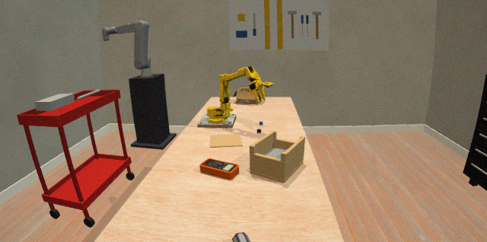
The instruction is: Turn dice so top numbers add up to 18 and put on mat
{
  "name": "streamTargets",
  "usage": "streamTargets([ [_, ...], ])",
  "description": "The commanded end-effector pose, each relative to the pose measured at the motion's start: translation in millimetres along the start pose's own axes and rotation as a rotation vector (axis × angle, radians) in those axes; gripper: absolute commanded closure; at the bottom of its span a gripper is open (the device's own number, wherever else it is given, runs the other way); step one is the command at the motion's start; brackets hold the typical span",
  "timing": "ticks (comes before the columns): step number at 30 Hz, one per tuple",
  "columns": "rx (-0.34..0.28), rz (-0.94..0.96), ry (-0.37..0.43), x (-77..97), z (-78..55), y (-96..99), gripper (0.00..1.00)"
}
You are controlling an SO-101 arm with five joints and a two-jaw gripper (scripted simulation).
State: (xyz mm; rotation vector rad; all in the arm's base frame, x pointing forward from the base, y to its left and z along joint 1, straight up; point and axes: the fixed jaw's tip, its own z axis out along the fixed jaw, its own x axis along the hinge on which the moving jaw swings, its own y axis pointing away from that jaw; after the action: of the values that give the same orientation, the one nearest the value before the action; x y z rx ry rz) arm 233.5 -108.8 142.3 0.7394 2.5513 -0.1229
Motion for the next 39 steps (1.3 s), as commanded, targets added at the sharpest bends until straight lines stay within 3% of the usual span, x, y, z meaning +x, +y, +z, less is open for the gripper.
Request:
streamTargets([
  [1,-0.002,0.004,0.018,1.5,2.2,1.8,0.75],
  [7,0.002,0.004,0.061,5.5,11.2,1.4,0.75],
  [15,0.024,0.004,0.267,29.8,51.4,-1.0,0.75],
  [17,0.024,0.004,0.267,29.8,51.4,-1.0,0.75],
  [25,0.046,0.003,0.472,61.8,85.7,-4.2,0.75],
  [30,0.051,0.003,0.514,69.2,91.8,-4.9,0.75],
  [39,0.053,0.009,0.516,68.2,90.5,-1.3,0.75],
])
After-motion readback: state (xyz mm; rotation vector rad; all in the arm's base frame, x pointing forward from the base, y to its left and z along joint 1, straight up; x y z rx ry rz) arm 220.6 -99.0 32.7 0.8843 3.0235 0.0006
